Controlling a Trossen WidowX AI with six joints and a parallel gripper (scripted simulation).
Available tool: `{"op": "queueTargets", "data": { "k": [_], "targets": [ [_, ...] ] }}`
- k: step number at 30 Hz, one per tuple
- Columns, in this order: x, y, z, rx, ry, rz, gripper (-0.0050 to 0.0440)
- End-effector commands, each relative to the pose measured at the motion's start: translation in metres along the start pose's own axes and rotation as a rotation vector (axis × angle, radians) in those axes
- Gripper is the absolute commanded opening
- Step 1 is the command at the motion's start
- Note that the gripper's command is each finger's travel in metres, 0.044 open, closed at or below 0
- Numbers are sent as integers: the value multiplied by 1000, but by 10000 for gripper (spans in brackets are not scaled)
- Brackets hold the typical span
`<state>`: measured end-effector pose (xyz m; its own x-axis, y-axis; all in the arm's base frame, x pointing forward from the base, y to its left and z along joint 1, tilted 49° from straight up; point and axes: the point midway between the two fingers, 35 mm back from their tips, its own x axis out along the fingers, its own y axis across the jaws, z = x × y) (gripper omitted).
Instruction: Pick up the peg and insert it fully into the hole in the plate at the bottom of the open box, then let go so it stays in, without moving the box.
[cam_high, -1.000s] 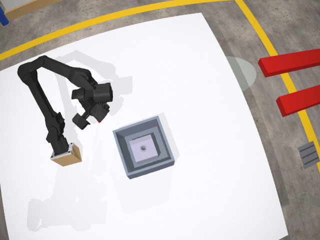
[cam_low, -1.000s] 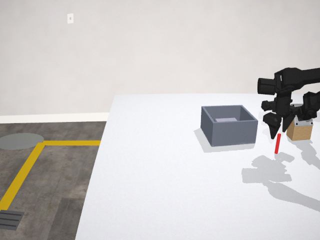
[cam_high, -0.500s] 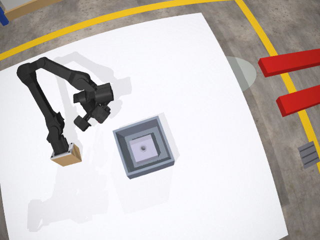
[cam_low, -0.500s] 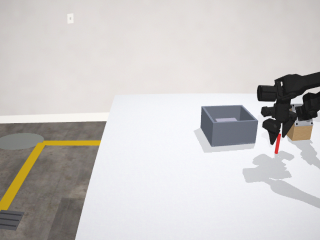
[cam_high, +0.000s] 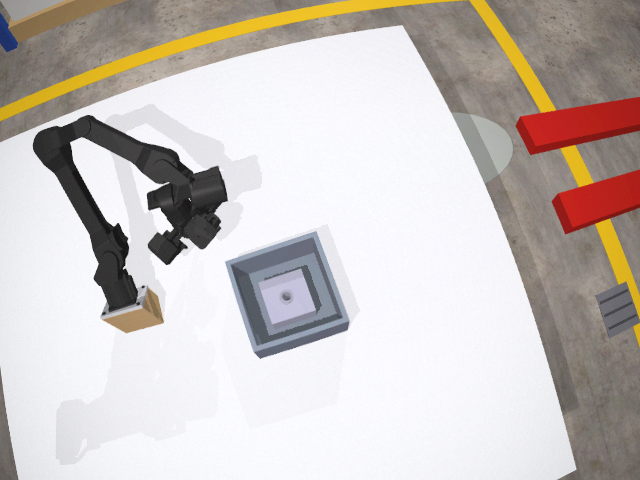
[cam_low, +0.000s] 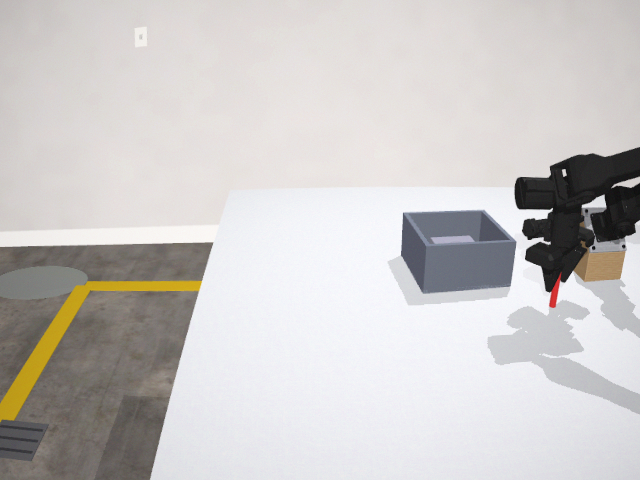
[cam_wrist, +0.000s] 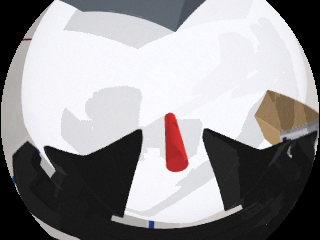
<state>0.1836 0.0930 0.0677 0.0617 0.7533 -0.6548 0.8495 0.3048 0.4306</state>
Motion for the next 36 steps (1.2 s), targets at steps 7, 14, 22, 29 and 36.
{"op": "queueTargets", "data": {
  "k": [7, 14, 22, 29, 36],
  "targets": [
    [0, 1, 0, -1, 1, 2, 128],
    [0, 1, 0, -1, 1, 2, 81],
    [0, 1, 0, -1, 1, 2, 41],
    [-6, 1, 2, 0, -5, 0, 0],
    [-22, 2, 5, 1, -15, -4, 0]
  ]
}}
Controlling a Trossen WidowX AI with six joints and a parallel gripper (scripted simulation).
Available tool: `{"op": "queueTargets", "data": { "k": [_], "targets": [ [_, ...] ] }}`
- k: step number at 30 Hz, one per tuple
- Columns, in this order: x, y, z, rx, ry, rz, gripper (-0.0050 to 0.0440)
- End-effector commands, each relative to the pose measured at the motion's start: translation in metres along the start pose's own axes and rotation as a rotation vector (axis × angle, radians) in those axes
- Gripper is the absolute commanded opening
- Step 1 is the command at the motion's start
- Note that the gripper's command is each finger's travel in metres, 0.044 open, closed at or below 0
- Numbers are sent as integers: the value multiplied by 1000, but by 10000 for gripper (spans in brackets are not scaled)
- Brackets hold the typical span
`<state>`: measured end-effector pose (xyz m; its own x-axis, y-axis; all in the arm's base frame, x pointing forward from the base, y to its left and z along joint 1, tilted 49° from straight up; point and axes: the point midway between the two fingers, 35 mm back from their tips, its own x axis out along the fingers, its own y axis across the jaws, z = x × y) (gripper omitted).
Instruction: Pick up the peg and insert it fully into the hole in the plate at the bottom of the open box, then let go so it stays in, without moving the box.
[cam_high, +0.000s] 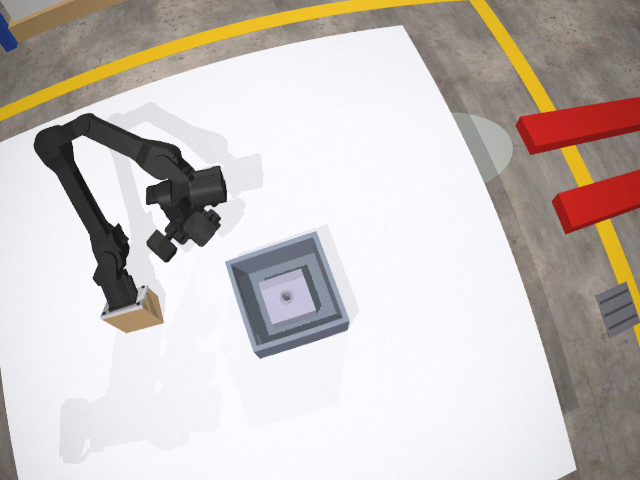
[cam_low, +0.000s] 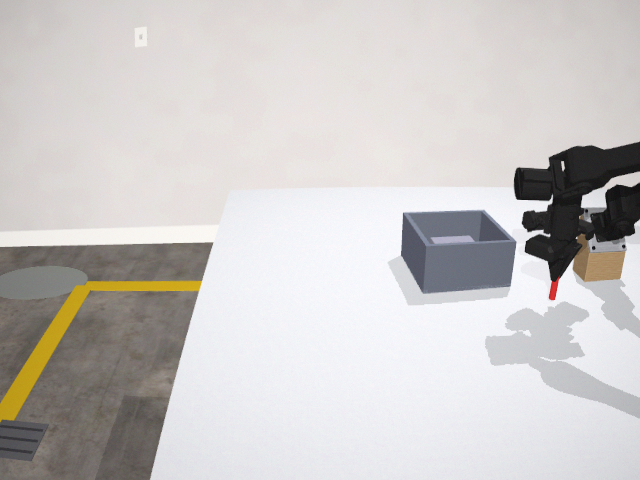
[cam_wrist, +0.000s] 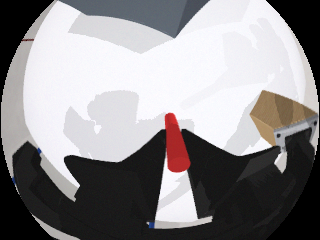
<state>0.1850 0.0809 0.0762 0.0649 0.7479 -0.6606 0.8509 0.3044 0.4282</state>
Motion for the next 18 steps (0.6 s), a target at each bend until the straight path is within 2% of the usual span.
{"op": "queueTargets", "data": {
  "k": [1, 13, 18],
  "targets": [
    [-10, 1, 3, -1, -9, -3, 0],
    [-49, 2, 8, 1, -11, -7, 0],
    [-59, 3, 8, 0, -8, -6, 0]
  ]
}}
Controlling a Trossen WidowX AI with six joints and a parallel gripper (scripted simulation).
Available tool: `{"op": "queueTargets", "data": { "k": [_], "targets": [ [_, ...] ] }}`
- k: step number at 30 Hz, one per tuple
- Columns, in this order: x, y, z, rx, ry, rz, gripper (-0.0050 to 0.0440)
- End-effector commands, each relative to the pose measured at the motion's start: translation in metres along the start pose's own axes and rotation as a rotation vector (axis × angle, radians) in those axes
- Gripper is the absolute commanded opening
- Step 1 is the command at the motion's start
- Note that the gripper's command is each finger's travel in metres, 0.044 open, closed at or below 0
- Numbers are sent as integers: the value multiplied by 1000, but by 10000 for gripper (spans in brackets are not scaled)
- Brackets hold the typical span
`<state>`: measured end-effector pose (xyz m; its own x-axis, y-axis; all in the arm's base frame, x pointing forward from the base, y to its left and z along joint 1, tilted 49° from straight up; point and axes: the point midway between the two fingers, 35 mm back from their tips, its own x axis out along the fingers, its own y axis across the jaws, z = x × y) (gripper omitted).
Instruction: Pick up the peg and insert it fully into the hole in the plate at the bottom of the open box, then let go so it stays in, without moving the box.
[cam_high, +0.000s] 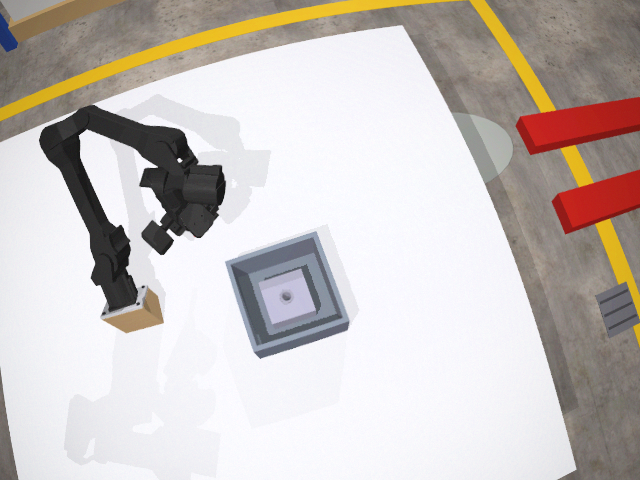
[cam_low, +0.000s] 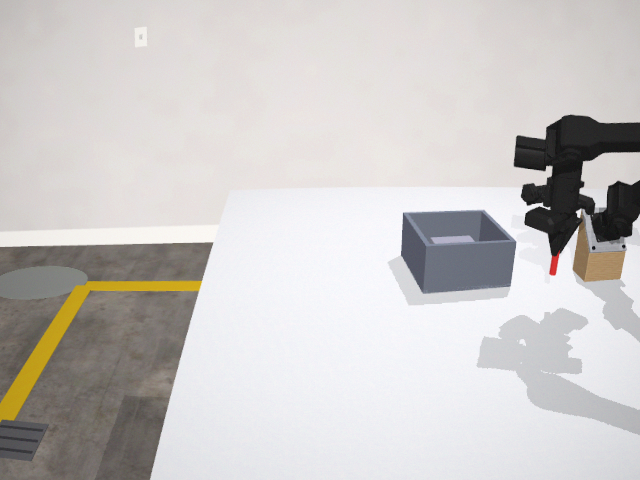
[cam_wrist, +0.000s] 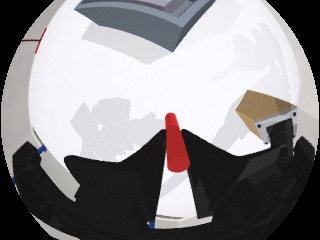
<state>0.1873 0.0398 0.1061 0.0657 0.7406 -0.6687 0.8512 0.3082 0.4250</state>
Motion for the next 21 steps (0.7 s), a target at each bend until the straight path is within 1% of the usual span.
{"op": "queueTargets", "data": {
  "k": [1, 2, 3, 5, 12, 14, 21],
  "targets": [
    [-12, 0, 2, 0, 3, -1, 0],
    [-15, 0, 2, 0, 4, 0, 0],
    [-6, 0, 1, -1, 1, 0, 0],
    [-6, 0, 2, -2, 0, -1, 0],
    [-14, 4, 18, -13, -8, -10, 0],
    [-14, 4, 18, -13, -8, -10, 0],
    [-23, 9, 39, -11, -6, -7, 0]
  ]
}}
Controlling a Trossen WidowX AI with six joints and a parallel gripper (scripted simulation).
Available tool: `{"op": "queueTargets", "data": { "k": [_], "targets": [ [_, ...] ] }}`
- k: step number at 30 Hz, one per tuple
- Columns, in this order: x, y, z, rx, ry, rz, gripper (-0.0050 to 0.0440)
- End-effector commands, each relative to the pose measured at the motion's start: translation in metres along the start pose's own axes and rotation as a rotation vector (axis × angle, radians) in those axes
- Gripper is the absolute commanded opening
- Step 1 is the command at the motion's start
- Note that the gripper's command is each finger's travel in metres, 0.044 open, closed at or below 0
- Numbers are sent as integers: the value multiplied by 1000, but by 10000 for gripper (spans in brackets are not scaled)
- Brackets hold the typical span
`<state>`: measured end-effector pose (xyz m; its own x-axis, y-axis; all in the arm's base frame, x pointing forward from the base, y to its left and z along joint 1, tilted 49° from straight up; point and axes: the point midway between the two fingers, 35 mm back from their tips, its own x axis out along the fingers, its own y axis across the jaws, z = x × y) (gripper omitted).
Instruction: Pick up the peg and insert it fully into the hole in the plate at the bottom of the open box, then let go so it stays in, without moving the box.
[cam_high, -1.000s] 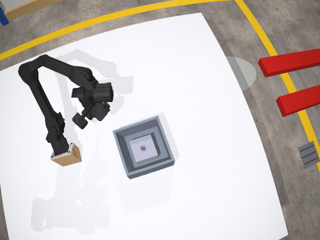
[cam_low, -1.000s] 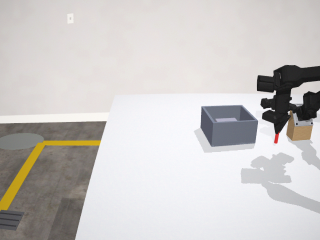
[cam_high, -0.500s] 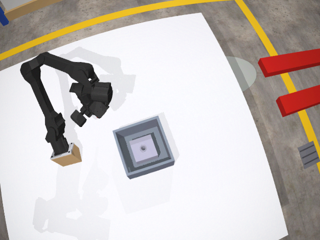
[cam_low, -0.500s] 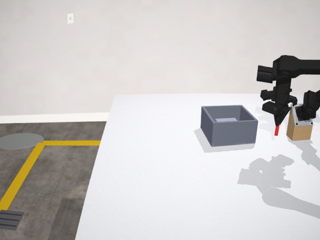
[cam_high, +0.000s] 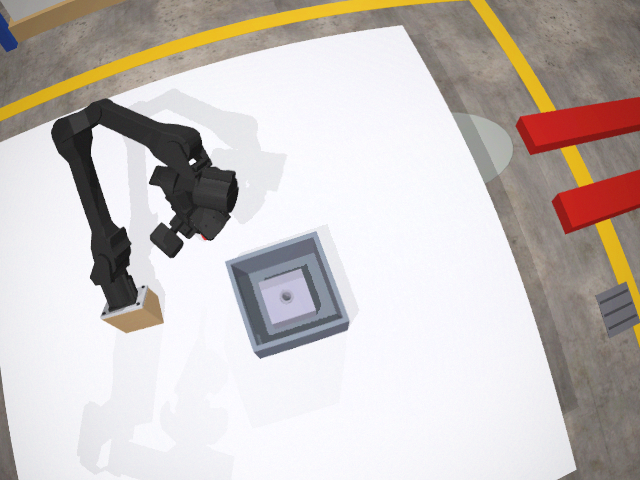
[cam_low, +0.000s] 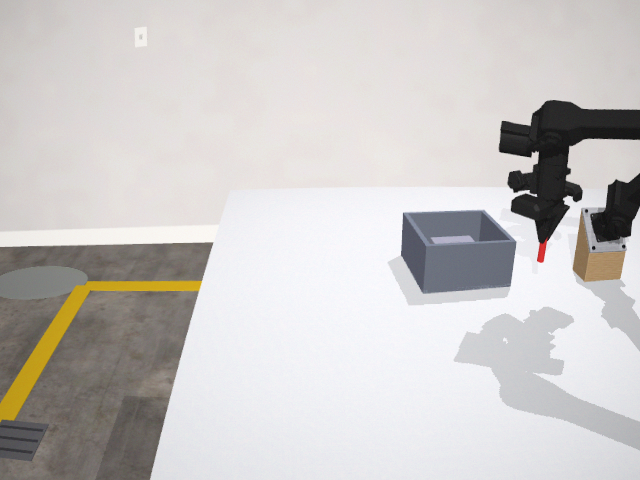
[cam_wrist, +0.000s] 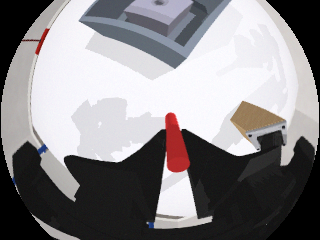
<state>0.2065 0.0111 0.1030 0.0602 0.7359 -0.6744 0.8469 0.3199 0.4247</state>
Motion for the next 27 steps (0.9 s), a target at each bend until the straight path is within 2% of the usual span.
{"op": "queueTargets", "data": {
  "k": [1, 15, 22, 27],
  "targets": [
    [-6, 3, 13, -2, -2, 2, 0],
    [-19, 4, 50, 1, 7, 9, 0],
    [-26, 2, 70, -34, 2, -19, 0],
    [-27, 0, 79, -6, 17, 7, 0]
  ]
}}
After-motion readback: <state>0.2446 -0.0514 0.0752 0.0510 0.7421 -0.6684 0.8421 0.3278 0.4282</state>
